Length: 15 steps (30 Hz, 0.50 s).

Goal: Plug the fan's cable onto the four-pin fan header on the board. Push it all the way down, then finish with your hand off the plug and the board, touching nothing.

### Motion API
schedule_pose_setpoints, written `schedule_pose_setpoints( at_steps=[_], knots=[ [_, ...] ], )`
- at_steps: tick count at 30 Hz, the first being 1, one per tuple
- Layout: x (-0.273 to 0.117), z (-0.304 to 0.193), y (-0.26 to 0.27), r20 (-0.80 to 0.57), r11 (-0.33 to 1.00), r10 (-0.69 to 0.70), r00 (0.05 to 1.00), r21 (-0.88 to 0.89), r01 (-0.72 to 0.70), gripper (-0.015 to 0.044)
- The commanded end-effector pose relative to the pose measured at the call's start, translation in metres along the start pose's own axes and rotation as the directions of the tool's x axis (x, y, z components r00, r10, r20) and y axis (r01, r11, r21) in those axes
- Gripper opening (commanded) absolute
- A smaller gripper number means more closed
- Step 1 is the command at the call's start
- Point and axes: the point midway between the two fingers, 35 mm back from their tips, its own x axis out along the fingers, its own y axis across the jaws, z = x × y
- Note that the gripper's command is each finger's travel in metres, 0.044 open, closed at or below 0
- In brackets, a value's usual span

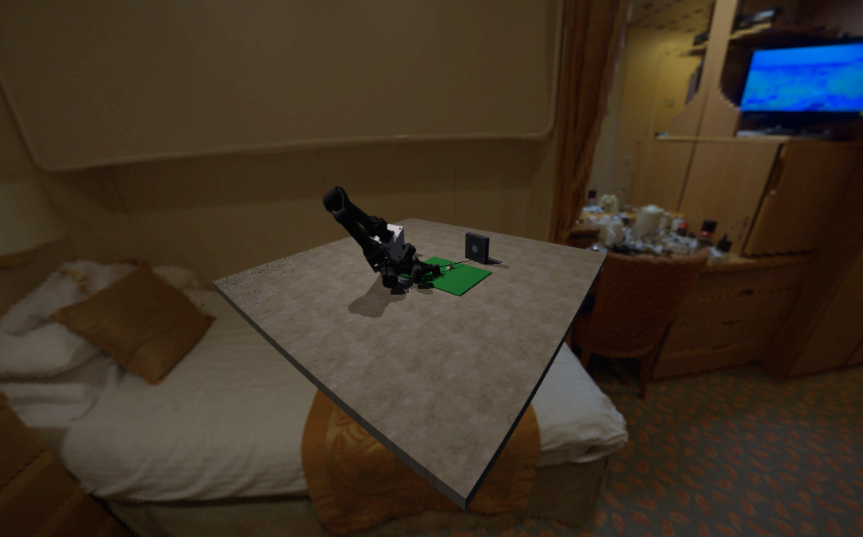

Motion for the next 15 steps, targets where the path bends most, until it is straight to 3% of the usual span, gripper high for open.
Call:
schedule_pose_setpoints(
  at_steps=[1,6,15],
  knots=[
    [0.0,0.0002,0.0002,0.0,1.0,0.0,1.0,0.002,0.0,0.0],
    [0.0,0.0,0.0,0.0,1.0,0.0,1.0,0.0,0.0,0.0131],
    [0.0,0.0,0.0,0.0,1.0,0.0,1.0,0.0,0.0,0.014]
  ],
)
